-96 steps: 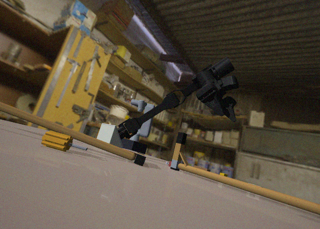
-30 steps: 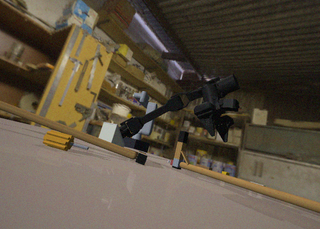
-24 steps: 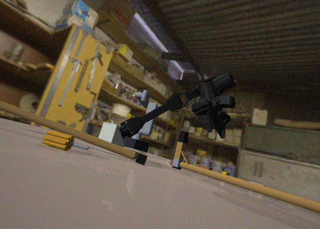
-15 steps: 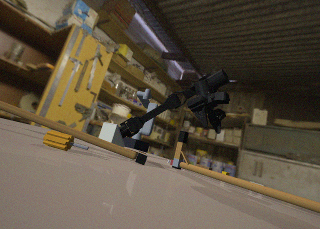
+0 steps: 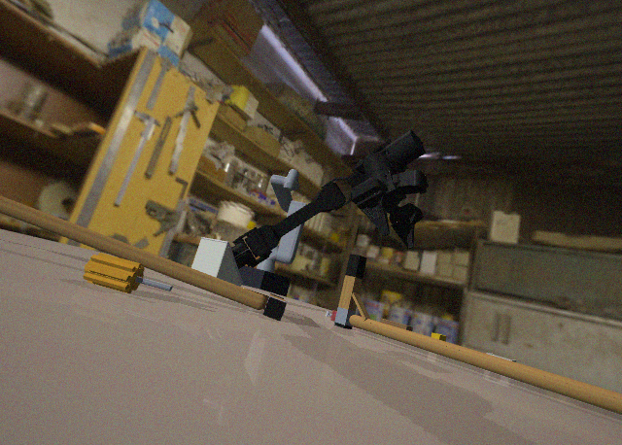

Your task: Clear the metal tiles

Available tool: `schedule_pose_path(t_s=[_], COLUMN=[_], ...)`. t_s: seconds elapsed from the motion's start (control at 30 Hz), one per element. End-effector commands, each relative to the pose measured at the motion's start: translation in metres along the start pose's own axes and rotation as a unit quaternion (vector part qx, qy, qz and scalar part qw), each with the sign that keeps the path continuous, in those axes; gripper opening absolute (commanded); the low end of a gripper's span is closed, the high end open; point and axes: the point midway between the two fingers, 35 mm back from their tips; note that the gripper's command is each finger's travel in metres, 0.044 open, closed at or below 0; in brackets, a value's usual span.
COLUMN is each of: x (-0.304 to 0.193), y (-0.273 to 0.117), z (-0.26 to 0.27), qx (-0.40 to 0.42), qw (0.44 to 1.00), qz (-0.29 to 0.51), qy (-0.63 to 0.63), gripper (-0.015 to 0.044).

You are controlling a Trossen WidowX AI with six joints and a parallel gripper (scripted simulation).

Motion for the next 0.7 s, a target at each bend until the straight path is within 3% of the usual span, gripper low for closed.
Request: schedule_pose_path(t_s=[0.0,0.67], x=[-0.011,-0.053], y=[-0.008,-0.041], z=[0.003,0.012], qx=[0.001,-0.006], qw=[1.000,0.999], qz=[-0.007,-0.041], qy=[-0.001,-0.004], gripper=[0.0440,0.0440])
Point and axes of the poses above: the point midway between the two fingers, 35 mm back from their tips, its own y axis out along the fingers, its own z axis across the jaws, x = y × z, and after that the axes turned 9 degrees about -y, right-handed
